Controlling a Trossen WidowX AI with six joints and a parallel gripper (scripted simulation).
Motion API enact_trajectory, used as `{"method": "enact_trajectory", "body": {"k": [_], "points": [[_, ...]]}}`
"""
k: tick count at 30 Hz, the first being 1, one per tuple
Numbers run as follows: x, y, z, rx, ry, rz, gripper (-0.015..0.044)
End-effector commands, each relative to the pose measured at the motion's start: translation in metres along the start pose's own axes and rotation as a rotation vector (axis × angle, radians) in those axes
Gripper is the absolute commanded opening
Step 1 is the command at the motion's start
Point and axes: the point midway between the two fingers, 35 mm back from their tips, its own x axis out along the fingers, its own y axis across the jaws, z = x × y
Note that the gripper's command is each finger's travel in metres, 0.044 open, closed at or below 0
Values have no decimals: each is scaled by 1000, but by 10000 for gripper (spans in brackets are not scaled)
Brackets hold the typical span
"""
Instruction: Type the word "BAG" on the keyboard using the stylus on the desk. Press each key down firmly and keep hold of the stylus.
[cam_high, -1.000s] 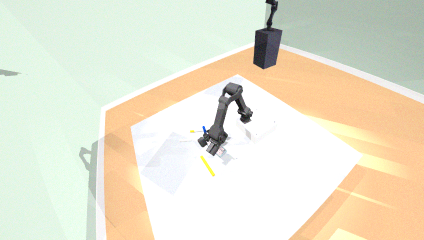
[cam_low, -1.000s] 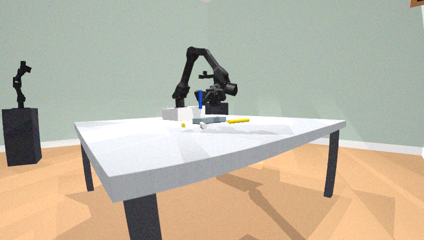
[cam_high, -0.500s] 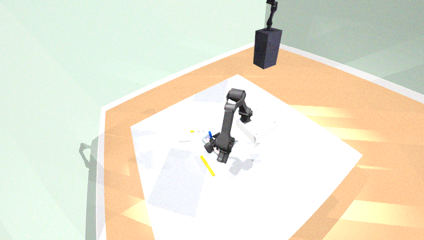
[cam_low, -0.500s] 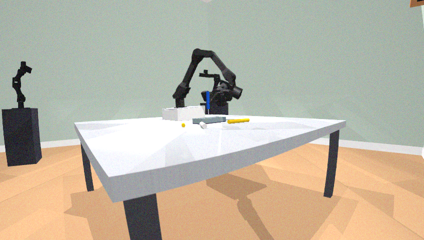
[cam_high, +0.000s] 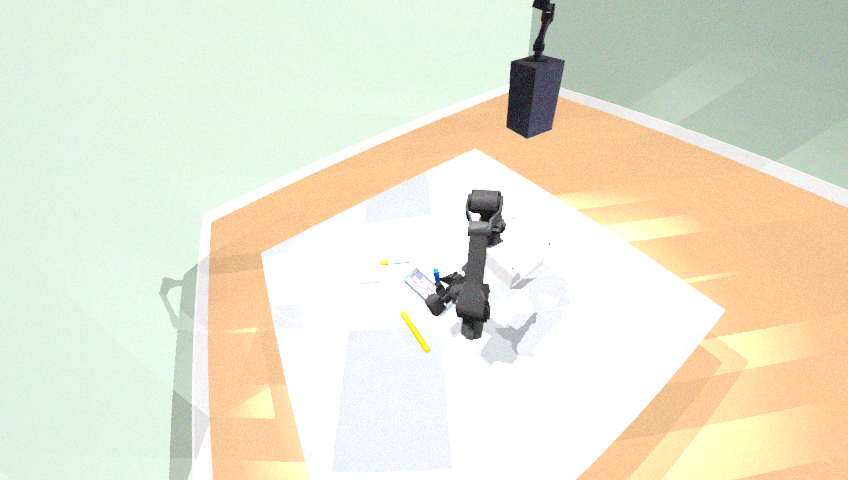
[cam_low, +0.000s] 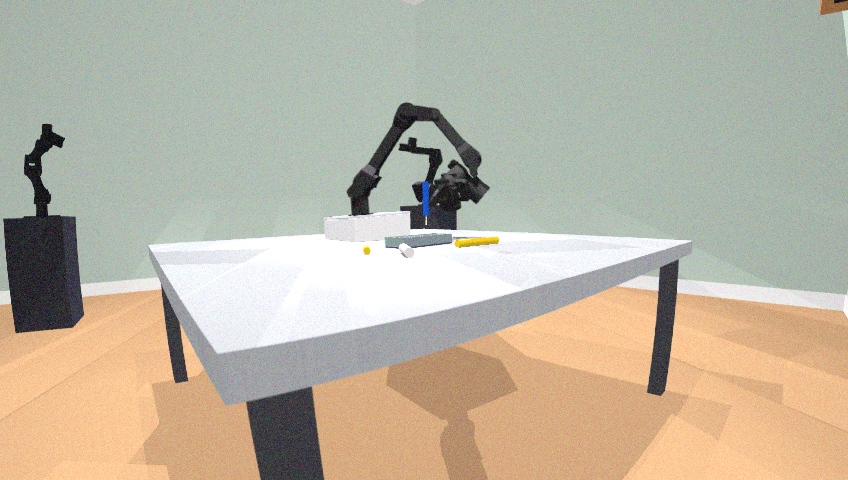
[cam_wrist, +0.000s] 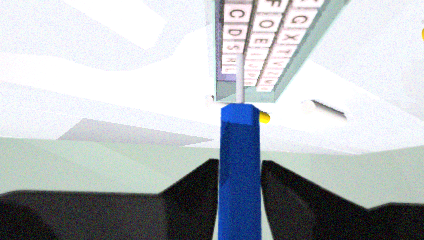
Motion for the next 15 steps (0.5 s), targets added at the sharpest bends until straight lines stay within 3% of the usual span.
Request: {"method": "enact_trajectory", "body": {"k": [1, 9, 12, 15], "points": [[3, 1, 8, 5, 2, 8, 0], [8, 1, 17, 5, 2, 8, 0], [8, 1, 19, 5, 2, 8, 79], [9, 1, 21, 5, 2, 8, 81]]}}
